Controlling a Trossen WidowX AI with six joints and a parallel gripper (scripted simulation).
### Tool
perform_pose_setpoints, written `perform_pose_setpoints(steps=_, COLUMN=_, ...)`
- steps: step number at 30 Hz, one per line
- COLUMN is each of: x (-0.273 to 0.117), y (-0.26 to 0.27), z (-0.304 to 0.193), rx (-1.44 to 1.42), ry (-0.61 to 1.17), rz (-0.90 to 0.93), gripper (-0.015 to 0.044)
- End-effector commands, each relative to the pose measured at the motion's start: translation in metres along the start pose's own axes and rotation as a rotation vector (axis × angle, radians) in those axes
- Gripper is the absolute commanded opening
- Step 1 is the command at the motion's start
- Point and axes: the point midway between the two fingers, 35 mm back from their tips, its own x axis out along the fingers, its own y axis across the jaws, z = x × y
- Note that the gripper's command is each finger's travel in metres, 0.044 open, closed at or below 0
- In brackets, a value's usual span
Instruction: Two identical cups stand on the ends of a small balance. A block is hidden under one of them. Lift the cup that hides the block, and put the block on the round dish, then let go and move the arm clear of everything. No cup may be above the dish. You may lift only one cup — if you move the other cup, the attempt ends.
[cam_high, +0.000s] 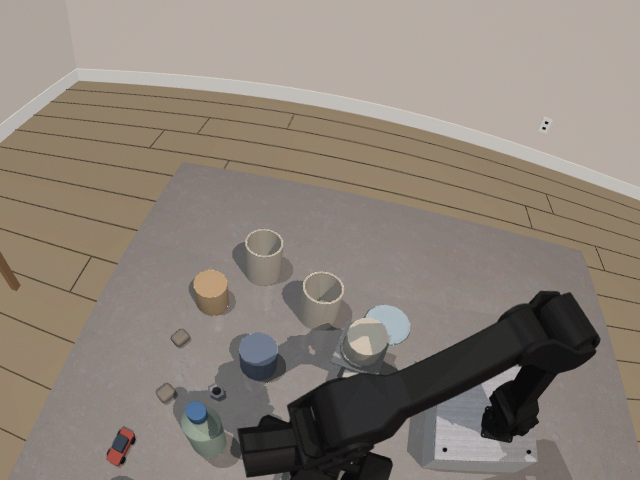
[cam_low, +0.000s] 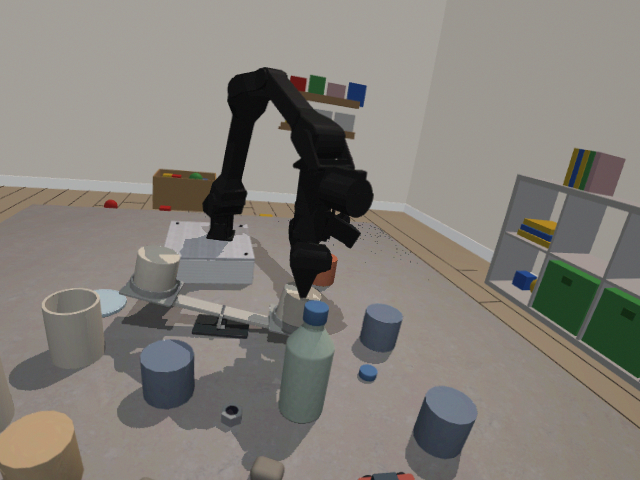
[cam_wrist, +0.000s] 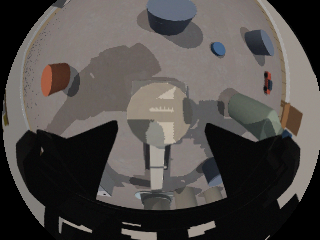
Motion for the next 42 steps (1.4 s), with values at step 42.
perform_pose_setpoints(steps=42, x=0.058, y=0.003, z=-0.001, rx=-0.005, ry=0.002, rz=0.009, gripper=0.0328)
